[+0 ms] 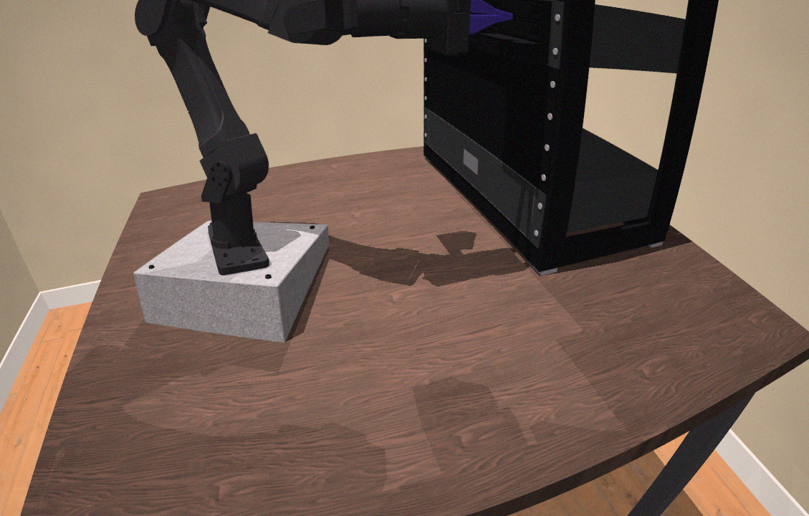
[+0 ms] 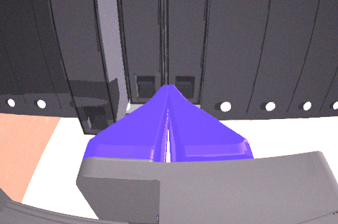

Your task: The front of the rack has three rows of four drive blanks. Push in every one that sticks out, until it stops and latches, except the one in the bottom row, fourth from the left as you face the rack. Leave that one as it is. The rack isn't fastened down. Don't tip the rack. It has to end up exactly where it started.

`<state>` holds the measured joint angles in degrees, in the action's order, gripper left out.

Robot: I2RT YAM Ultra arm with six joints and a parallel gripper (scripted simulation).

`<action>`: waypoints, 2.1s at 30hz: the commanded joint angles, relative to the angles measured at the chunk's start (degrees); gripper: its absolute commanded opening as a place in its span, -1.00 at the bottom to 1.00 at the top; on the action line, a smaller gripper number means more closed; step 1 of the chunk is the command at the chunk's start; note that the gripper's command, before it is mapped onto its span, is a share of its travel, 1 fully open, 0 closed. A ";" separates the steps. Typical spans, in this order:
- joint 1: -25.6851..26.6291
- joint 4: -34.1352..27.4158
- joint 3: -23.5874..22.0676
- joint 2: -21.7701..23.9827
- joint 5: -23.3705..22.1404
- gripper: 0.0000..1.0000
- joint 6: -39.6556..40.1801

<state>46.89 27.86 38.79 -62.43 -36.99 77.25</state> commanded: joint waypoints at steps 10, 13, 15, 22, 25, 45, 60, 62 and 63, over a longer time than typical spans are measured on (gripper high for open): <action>13.28 -4.79 -6.64 13.65 -12.91 -1.00 -3.13; 14.79 -5.25 -5.58 14.60 -14.52 -1.00 -3.24; 15.07 -5.35 -5.77 14.69 -14.88 -1.00 -3.29; 15.11 -5.42 -5.75 14.72 -15.09 -1.00 -3.29; 15.11 -5.43 -5.75 14.72 -15.10 -1.00 -3.29; 15.12 -5.44 -5.74 14.73 -14.90 -1.00 -3.29; 15.12 -5.44 -5.74 14.73 -14.90 -1.00 -3.29; 15.12 -5.44 -5.74 14.73 -14.90 -1.00 -3.29; 15.12 -5.44 -5.74 14.73 -14.90 -1.00 -3.29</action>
<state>61.43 23.14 32.71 -49.08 -51.77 74.89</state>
